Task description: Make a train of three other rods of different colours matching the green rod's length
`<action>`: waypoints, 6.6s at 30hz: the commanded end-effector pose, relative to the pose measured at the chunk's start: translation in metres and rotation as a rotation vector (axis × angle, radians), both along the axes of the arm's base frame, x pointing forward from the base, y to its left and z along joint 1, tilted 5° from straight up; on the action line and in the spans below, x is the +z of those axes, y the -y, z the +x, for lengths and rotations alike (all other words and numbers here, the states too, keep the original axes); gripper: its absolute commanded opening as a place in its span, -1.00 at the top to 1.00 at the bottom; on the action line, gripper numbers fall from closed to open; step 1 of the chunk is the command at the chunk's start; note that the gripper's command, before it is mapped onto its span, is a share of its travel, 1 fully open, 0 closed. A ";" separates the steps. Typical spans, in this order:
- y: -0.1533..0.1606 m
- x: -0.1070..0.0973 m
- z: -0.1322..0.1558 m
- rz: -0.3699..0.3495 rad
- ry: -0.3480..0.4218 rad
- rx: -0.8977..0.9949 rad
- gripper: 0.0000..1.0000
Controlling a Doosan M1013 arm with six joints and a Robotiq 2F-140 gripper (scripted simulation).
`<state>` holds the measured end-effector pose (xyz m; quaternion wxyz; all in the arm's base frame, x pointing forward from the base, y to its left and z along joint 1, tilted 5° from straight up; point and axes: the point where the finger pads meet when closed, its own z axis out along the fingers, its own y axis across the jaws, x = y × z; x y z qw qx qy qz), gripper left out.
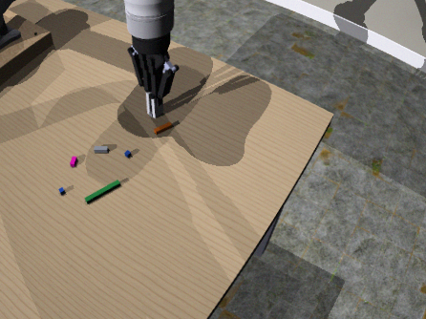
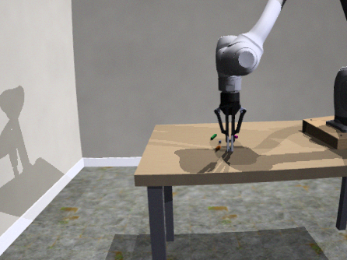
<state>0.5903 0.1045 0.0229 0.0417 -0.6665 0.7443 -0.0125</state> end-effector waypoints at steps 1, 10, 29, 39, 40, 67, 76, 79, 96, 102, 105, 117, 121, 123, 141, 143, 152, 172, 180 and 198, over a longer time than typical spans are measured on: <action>0.000 0.005 0.000 0.000 0.000 0.000 0.94; 0.002 0.046 -0.004 0.000 0.000 0.000 0.94; 0.004 0.099 -0.008 0.000 0.000 0.000 0.94; 0.087 0.095 -0.002 0.006 -0.005 -0.090 0.94; 0.095 0.095 -0.002 0.007 -0.006 -0.099 0.94; 0.268 0.087 -0.029 0.023 -0.010 -0.287 0.94; 0.268 0.084 -0.029 0.023 -0.011 -0.287 0.94; 0.267 0.078 -0.028 0.023 -0.011 -0.287 0.94; 0.265 0.017 -0.022 0.023 -0.011 -0.287 0.94; 0.264 0.003 -0.021 0.023 -0.011 -0.287 0.94; 0.264 0.002 -0.021 0.023 -0.011 -0.287 0.94; 0.264 0.000 -0.020 0.023 -0.011 -0.287 0.94; 0.264 0.000 -0.020 0.023 -0.011 -0.287 0.94; 0.264 0.000 -0.020 0.023 -0.011 -0.287 0.94; 0.264 0.000 -0.020 0.023 -0.011 -0.287 0.94; 0.264 0.000 -0.020 0.023 -0.011 -0.287 0.94; 0.264 -0.002 -0.020 0.023 -0.011 -0.287 0.94; 0.263 -0.012 -0.019 0.023 -0.011 -0.287 0.94; 0.263 -0.012 -0.019 0.023 -0.011 -0.287 0.94; 0.263 -0.012 -0.019 0.023 -0.011 -0.287 0.94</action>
